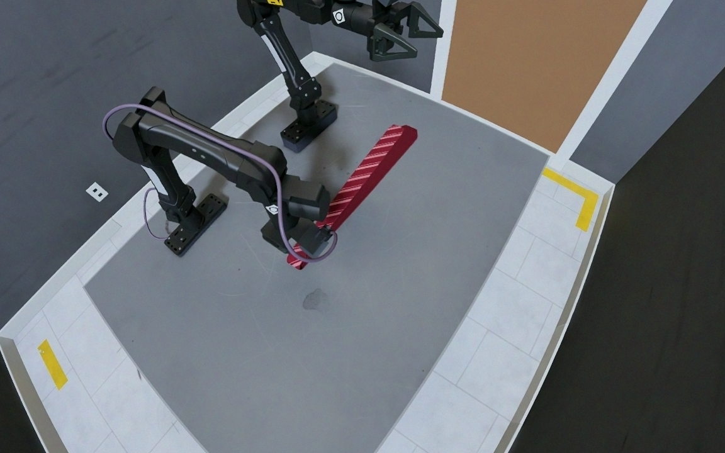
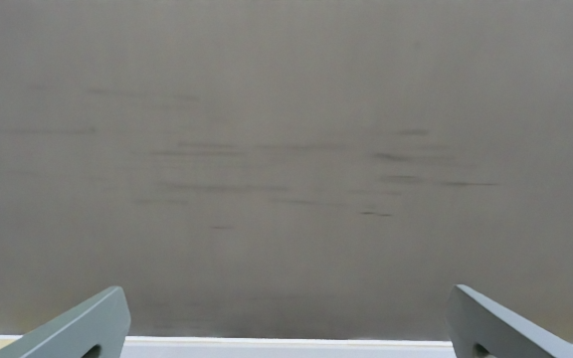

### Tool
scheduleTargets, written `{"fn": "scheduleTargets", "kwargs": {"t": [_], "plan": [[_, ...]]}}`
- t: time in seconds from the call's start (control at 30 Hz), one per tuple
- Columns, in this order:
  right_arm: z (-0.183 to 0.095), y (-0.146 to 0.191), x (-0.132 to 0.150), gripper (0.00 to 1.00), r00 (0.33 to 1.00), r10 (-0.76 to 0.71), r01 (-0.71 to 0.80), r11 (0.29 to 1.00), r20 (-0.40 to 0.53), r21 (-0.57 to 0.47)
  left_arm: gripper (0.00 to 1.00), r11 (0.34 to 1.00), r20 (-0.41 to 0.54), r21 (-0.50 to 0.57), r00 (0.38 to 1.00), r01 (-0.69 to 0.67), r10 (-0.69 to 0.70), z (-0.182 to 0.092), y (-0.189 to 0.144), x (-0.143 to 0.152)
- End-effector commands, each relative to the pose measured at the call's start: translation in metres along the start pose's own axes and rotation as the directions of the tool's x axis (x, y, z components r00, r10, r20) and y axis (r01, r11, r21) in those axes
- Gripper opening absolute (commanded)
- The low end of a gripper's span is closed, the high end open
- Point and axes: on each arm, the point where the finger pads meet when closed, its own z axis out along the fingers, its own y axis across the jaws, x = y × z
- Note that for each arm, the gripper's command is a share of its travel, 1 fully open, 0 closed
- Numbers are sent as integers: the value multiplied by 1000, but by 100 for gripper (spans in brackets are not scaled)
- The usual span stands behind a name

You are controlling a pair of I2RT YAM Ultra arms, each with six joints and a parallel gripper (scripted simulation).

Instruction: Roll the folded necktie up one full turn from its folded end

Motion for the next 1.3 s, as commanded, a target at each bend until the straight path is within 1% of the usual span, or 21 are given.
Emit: {"fn": "scheduleTargets", "kwargs": {"t": [0.0, 0.23, 1.27], "plan": [[-17, 1, -4, 70, 1000, -2, 3, 998, 27, -55, 100, 1000, 48, 11, 999, 12, -12, -2, -1, -21], [-24, 1, -4, 90, 1000, -2, 5, 993, 27, -116, 100, 1000, 48, 11, 999, 12, -12, -2, -1, -21], [-24, 1, -4, 90, 1000, -2, 5, 993, 27, -116, 100, 1000, 48, 11, 999, 12, -12, -2, -1, -21]]}}
